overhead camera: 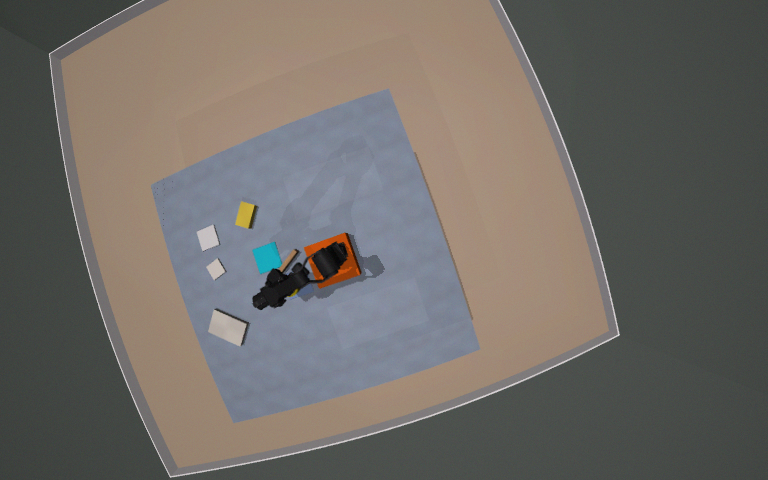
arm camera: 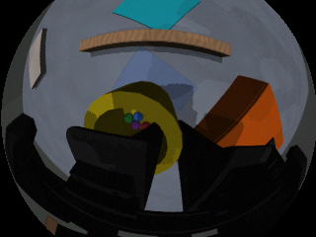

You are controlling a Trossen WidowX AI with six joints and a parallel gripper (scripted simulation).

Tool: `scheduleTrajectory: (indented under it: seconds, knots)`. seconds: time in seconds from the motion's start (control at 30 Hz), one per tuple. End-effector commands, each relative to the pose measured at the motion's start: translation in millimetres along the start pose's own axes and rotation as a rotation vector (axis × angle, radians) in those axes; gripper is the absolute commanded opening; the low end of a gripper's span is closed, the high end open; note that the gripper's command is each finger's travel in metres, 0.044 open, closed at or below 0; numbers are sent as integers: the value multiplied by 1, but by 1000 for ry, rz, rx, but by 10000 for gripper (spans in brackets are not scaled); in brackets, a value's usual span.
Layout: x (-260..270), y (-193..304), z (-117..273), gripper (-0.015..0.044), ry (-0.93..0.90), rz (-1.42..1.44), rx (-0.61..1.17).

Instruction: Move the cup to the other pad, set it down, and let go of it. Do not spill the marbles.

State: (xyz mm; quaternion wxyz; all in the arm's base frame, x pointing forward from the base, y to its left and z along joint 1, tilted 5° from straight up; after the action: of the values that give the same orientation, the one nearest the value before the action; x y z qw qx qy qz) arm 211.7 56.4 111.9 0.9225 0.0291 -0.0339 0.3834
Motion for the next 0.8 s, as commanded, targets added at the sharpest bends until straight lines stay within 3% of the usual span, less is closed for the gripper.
scheduleTrajectory:
  seconds: [0.0, 0.77]
  knots:
    - [0, 0, -1, 0, 0, 0, 0]
    - [-3, -17, 0, 0, -3, 2, -1]
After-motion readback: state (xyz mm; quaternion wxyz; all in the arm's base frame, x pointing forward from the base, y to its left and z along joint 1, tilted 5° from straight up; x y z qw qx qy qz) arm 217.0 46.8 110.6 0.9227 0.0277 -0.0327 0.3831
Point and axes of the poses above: the point midway between the two fingers, 35 mm back from their tips, its own z axis back along the fingers, its own x axis across the jaws, y = z × x, the point moved 5 cm from there along z, back along the fingers, and after that the axes turned 14 degrees about z, right-handed, at the moved point
